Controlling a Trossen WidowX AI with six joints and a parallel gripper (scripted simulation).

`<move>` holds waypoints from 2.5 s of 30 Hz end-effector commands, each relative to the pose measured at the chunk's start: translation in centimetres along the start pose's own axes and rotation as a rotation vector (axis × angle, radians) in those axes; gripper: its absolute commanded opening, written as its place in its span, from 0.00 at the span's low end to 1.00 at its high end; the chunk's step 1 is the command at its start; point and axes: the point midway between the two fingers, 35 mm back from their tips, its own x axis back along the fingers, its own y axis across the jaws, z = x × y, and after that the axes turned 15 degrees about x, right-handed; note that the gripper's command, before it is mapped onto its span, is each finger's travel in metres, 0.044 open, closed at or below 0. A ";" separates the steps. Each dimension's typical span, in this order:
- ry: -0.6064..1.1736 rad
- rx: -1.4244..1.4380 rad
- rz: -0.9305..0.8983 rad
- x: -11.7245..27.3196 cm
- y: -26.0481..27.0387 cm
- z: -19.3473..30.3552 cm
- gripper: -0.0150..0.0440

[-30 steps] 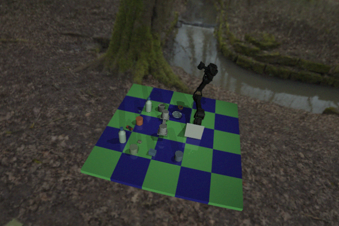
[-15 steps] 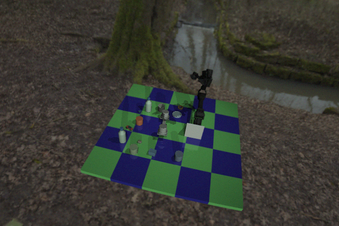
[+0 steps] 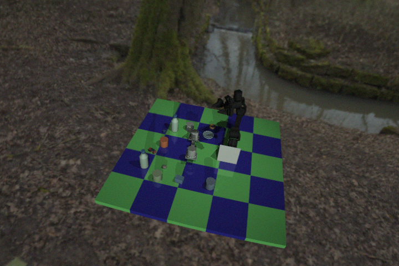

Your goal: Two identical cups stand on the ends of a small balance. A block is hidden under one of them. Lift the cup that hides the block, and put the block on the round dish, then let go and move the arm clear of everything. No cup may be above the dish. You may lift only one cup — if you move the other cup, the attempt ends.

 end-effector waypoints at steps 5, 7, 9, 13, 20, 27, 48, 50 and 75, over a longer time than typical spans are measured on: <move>0.272 -0.022 0.099 -3.0 -0.2 7.0 1.00; 0.335 -0.027 0.124 -3.4 -0.4 8.7 1.00; 0.398 -0.031 0.150 -3.7 -0.5 10.5 1.00; 0.520 -0.038 0.204 -4.0 -0.9 13.9 1.00; 0.727 -0.043 0.302 -3.4 -1.7 19.6 1.00; 0.797 -0.042 0.337 -2.9 -2.0 21.4 1.00; 0.975 -0.568 0.606 -5.5 -7.6 22.7 1.00; 0.996 -0.614 0.631 -5.7 -8.2 23.2 1.00; 1.104 -1.227 1.092 -7.3 -16.2 29.4 1.00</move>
